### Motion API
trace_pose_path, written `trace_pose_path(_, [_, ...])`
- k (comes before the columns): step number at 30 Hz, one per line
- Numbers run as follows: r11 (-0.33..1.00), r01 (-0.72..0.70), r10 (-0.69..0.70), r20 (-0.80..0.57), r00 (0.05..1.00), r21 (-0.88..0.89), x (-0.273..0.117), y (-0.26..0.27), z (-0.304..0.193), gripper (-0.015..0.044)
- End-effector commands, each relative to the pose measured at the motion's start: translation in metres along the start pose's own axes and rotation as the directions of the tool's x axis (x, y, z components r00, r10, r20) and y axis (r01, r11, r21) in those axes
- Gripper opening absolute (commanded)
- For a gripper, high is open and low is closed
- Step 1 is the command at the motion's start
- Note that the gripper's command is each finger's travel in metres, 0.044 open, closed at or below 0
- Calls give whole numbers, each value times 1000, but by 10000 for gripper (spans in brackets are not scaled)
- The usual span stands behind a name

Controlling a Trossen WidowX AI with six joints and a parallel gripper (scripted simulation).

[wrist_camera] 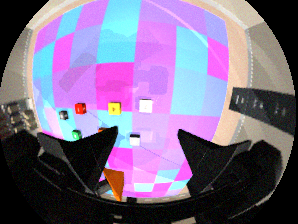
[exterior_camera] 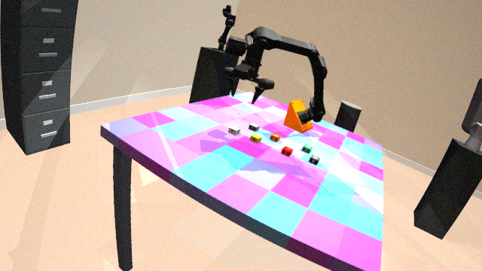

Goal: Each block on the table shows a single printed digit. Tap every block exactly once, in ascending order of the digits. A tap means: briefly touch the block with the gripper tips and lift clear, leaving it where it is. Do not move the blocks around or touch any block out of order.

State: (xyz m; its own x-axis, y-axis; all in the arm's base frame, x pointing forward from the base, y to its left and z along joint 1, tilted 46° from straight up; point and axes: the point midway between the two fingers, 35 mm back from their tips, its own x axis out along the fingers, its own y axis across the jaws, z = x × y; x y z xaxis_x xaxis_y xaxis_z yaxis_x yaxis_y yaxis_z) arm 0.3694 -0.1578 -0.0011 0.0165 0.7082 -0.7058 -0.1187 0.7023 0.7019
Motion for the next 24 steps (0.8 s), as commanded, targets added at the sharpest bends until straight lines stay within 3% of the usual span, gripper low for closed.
trace_pose_path(1, [1000,1,-1,-4,1000,-8,1,0,1,400])
trace_pose_path(15, [1000,1,-1,-4,1000,-8,0,0,-1,400])
trace_pose_path(24, [1000,2,-2,-8,1000,-4,-4,21,-67,400])
